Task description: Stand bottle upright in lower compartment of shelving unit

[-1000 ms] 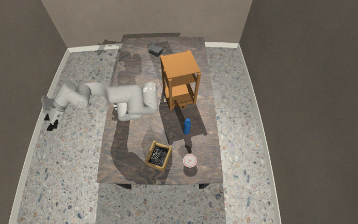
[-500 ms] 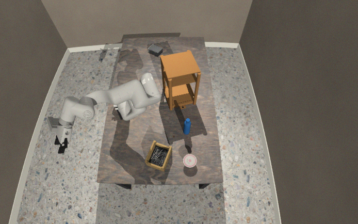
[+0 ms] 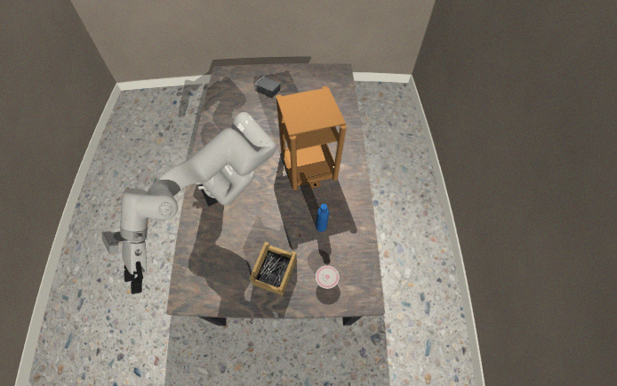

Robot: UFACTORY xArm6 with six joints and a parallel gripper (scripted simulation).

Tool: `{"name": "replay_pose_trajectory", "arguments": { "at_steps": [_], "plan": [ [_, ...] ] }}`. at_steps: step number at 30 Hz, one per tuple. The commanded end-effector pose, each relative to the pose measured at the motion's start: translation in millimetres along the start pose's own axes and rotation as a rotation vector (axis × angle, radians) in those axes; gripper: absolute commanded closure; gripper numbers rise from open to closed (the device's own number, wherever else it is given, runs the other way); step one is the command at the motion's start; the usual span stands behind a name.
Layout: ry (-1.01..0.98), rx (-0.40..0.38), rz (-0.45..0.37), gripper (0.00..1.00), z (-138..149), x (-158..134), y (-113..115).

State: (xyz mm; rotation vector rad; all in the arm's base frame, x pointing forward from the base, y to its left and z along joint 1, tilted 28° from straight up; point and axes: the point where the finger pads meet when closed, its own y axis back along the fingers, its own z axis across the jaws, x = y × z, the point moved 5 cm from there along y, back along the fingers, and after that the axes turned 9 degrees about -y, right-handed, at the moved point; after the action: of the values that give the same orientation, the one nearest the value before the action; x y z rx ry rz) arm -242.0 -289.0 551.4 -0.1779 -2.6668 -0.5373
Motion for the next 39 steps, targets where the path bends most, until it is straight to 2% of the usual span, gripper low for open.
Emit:
{"name": "replay_pose_trajectory", "arguments": {
  "at_steps": [1,7,9,19,24,26,39],
  "plan": [
    [-0.038,0.077,-0.065,0.29,-27,-30,-16],
    [-0.095,0.16,-0.169,0.29,-55,-71,-27],
    [-0.095,0.16,-0.169,0.29,-55,-71,-27],
    [-0.199,0.268,-0.356,0.29,-96,-140,-31],
    [-0.253,0.307,-0.453,0.29,-113,-175,-28],
    [-0.253,0.307,-0.453,0.29,-113,-175,-28],
    [-0.393,0.363,-0.712,0.29,-147,-259,-3]
  ]
}}
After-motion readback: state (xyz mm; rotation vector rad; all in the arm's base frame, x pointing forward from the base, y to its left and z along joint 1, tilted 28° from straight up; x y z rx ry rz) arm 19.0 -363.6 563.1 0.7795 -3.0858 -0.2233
